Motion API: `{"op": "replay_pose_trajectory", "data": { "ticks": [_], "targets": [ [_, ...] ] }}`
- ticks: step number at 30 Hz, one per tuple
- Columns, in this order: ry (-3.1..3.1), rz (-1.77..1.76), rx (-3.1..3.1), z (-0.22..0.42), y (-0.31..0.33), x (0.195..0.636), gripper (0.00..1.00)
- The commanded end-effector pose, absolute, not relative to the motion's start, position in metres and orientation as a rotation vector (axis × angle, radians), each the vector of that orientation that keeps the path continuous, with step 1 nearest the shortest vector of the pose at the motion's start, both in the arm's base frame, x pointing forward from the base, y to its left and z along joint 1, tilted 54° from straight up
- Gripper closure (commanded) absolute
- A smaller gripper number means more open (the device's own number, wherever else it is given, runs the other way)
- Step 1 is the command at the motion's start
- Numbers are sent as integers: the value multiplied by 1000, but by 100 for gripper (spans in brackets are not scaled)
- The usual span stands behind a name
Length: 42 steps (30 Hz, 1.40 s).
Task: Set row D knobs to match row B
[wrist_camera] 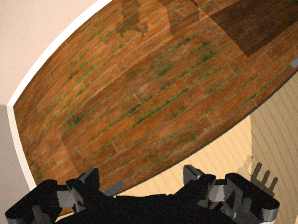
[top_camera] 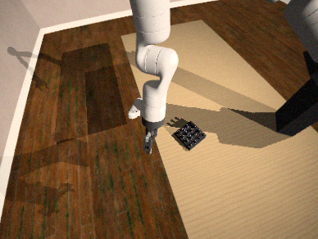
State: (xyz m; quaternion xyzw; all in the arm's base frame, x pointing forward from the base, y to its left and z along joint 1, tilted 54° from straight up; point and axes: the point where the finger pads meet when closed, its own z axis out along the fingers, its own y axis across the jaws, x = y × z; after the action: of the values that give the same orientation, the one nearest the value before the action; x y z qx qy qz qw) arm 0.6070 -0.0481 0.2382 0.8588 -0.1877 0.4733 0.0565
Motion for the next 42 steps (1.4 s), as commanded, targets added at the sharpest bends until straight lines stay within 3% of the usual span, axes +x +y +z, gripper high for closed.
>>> {"op": "replay_pose_trajectory", "data": {
  "ticks": [1,42],
  "targets": [
    [-611,1429,2605,228,-47,603,0],
    [-835,1412,2581,189,-48,586,0]
  ]
}}
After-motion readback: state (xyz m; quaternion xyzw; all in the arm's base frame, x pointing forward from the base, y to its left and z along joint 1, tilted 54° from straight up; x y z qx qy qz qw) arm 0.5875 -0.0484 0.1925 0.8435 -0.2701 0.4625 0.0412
